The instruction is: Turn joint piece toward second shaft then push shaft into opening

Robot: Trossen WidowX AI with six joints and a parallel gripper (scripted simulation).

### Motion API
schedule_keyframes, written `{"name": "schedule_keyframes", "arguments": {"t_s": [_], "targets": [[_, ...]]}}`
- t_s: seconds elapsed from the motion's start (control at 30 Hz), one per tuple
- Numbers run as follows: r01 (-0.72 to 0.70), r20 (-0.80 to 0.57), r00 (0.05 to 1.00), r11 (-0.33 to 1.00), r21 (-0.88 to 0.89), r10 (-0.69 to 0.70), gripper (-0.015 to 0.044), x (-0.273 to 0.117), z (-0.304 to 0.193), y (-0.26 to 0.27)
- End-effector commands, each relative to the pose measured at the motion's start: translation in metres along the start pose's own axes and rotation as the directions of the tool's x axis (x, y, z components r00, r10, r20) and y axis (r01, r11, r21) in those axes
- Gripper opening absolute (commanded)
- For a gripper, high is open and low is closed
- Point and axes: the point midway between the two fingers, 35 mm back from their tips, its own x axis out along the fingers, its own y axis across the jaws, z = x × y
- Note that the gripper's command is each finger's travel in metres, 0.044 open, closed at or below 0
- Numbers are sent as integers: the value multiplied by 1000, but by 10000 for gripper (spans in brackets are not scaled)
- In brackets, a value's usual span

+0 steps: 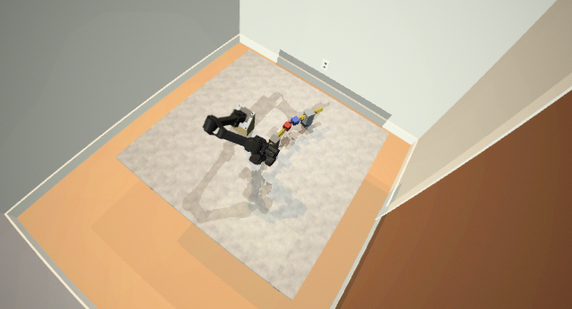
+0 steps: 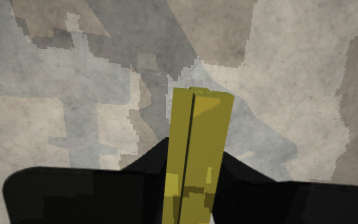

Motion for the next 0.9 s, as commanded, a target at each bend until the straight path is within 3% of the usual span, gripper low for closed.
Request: {"name": "schedule_keyframes", "arguments": {"t_s": [0.0,0.87], "targets": [[0,-6,1000,1000,-1,0,0,1,-8,0],[0,-7,1000,1000,-1,0,0,0,-47,0]]}}
